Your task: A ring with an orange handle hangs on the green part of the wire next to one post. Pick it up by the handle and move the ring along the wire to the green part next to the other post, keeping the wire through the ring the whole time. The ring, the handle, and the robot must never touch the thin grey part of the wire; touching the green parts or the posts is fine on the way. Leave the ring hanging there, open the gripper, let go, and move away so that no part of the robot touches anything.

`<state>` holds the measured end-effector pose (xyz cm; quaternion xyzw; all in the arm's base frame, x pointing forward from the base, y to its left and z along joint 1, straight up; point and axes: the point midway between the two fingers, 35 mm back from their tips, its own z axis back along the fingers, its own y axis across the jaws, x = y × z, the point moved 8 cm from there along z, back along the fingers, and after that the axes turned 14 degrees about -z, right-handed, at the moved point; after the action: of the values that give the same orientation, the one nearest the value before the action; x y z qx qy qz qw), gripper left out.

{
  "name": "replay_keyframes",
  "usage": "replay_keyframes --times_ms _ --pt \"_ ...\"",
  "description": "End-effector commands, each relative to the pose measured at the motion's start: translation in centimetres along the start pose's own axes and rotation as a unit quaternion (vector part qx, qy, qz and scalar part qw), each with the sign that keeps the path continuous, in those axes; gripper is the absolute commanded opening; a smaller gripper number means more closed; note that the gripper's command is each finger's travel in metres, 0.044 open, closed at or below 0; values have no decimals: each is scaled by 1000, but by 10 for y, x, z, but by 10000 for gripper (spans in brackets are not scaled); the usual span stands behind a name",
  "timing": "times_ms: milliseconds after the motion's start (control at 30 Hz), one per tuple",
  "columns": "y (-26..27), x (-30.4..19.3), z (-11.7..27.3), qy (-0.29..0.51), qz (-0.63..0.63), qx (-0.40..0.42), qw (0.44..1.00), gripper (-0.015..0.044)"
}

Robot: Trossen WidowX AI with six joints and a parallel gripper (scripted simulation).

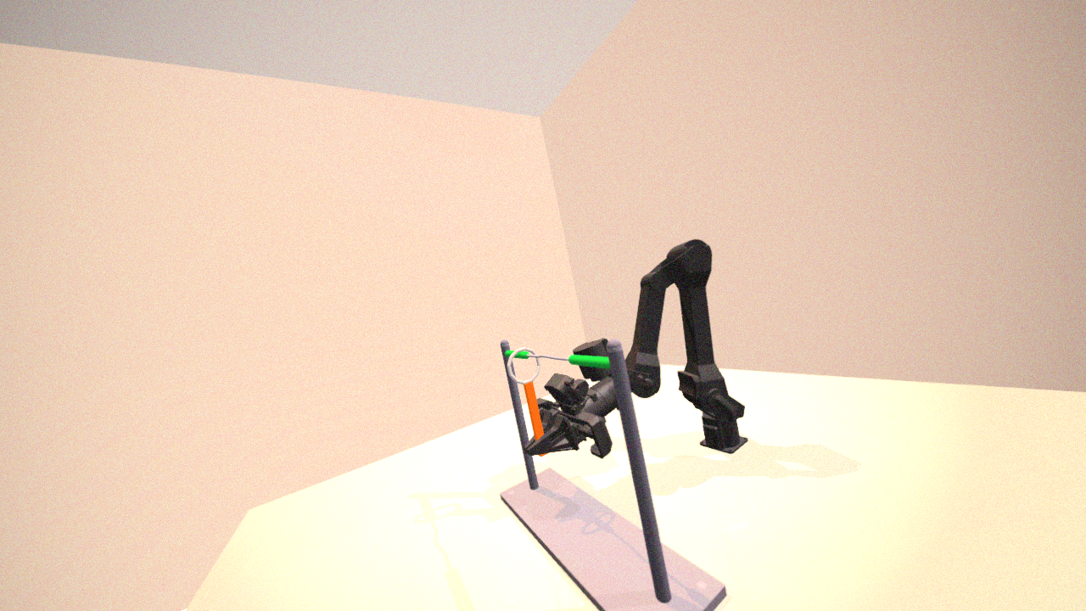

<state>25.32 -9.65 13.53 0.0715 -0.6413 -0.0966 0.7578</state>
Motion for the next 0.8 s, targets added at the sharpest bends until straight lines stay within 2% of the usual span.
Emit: replay_keyframes --times_ms 0,767 --pt "1 5 0 -2 2 1 1000 -150" --pt "3 17 3 -2 4 2 1000 -150"
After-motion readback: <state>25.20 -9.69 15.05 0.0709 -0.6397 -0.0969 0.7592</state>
